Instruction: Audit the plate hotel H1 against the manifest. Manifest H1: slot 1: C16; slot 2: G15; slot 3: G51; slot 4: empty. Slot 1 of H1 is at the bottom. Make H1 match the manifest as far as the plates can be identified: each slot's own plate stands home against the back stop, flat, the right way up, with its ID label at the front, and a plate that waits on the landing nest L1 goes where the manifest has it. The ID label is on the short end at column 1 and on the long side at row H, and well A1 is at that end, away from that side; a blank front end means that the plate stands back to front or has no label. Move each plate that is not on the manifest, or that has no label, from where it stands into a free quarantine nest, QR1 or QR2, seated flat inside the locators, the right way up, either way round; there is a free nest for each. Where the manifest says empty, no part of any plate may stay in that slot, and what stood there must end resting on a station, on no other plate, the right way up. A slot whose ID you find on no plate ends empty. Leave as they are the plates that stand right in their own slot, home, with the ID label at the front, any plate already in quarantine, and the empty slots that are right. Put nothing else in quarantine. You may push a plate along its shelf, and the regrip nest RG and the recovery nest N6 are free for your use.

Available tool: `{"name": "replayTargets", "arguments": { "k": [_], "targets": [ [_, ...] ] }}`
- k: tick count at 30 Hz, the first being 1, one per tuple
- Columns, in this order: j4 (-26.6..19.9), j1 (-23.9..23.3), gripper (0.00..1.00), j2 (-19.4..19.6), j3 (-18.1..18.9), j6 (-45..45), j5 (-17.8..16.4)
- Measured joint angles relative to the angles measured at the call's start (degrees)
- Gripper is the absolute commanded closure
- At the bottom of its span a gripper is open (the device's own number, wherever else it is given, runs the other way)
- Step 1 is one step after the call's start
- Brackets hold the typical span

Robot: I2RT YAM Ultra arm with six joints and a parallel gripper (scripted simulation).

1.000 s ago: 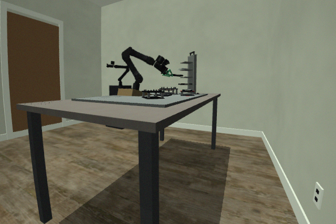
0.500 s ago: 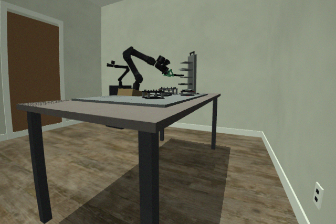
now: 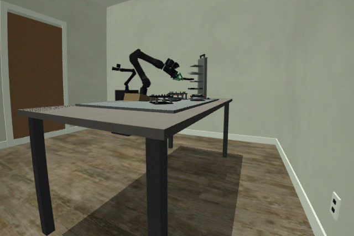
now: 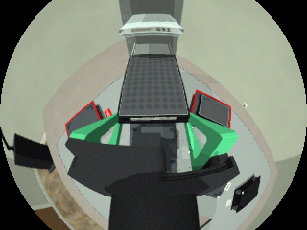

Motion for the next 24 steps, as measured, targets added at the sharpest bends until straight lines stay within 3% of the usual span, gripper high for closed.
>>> {"name": "replayTargets", "arguments": {
  "k": [24],
  "targets": [
    [1.5, 0.3, 0.14, 0.3, -0.1, 0.1, 0.2]
  ]
}}
